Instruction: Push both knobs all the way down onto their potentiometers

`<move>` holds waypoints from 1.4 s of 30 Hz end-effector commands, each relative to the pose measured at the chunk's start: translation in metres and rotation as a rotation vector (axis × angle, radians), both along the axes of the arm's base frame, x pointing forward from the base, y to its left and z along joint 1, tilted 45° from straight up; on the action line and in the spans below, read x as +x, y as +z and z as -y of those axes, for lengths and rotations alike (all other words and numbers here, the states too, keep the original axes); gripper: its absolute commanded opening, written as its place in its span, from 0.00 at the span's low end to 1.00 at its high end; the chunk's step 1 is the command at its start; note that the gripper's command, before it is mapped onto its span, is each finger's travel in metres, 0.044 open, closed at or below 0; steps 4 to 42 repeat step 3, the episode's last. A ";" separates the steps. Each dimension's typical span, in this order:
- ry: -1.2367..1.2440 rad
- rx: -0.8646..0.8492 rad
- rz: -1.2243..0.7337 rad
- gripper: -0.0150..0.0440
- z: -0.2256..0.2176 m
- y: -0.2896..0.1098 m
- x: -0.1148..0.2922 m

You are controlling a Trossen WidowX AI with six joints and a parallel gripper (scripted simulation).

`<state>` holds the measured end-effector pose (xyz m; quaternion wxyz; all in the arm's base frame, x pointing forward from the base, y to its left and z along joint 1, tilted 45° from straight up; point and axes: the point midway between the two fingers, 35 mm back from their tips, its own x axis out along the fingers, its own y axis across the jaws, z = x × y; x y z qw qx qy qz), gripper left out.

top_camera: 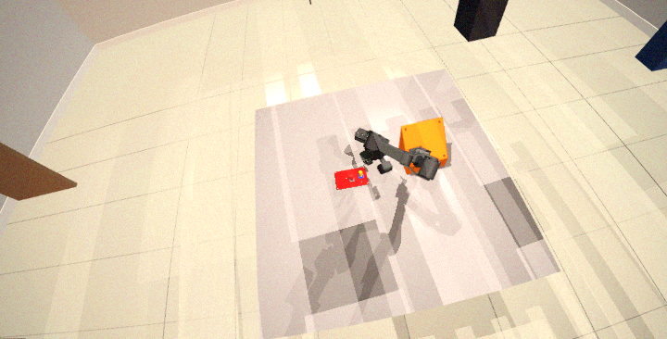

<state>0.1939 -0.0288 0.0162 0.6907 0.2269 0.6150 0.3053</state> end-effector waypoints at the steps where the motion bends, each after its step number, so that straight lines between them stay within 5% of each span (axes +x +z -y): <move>1: 0.004 -0.002 -0.001 1.00 0.000 0.000 -0.001; 42: 0.004 -0.002 -0.001 1.00 0.000 0.000 -0.001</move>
